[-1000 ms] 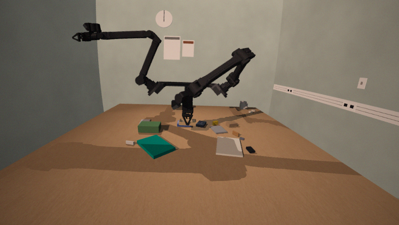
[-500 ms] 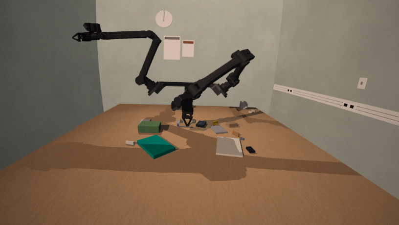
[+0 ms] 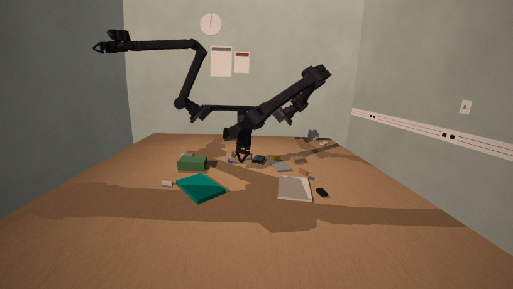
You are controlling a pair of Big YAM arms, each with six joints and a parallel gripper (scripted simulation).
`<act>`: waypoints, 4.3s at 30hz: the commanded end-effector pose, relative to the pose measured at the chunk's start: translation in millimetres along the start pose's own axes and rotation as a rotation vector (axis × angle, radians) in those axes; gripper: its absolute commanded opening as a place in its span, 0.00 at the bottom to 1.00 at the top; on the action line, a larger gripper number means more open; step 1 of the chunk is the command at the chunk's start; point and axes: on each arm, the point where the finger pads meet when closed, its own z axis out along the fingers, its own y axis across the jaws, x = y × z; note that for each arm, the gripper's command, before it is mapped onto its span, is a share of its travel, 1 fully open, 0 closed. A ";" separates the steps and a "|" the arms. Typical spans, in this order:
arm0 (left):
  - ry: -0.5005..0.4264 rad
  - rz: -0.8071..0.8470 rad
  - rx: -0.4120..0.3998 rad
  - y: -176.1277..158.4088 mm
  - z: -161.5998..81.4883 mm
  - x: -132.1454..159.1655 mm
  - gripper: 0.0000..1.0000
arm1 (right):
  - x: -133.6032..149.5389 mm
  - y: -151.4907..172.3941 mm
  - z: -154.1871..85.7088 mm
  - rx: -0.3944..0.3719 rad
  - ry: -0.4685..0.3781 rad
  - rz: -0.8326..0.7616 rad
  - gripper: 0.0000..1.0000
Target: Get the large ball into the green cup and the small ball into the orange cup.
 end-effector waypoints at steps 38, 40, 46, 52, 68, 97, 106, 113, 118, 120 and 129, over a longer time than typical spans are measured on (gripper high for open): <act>0.114 0.012 -0.219 -10.3 -0.9 -12.3 0.69 | -7.9 -1.0 -7.4 0.002 -0.012 -0.010 1.00; 0.105 -0.012 -0.257 2.2 -20.5 -9.3 0.69 | -7.9 -1.0 -7.4 0.002 -0.012 -0.010 1.00; 0.109 -0.004 -0.253 9.9 -19.4 -8.1 0.69 | -7.9 -1.0 -7.4 0.002 -0.012 -0.010 1.00; 0.108 -0.005 -0.255 6.4 -21.5 -7.2 0.69 | -7.9 -1.0 -7.4 0.002 -0.012 -0.010 1.00; 0.120 0.017 -0.253 1.8 -17.2 -6.7 0.69 | -7.9 -1.0 -7.4 0.002 -0.012 -0.010 1.00; 0.110 0.004 -0.277 13.8 -25.1 -16.1 0.69 | -7.9 -1.0 -7.4 0.002 -0.012 -0.010 1.00; 0.105 -0.005 -0.252 13.1 -25.3 -10.5 0.69 | -7.9 -1.0 -7.4 0.002 -0.012 -0.010 1.00; 0.120 -0.036 -0.126 5.3 1.9 -1.6 0.69 | -7.9 -1.0 -7.4 0.002 -0.012 -0.010 1.00; 0.126 -0.024 -0.057 2.6 -4.6 -9.5 0.69 | -7.9 -1.0 -7.4 0.002 -0.012 -0.010 1.00; 0.085 -0.048 -0.050 19.9 -18.7 3.5 0.69 | -7.9 -1.0 -7.4 0.002 -0.012 -0.010 1.00; -0.026 0.017 -0.019 9.3 -9.5 5.9 0.69 | -7.9 -1.0 -7.4 0.002 -0.012 -0.010 1.00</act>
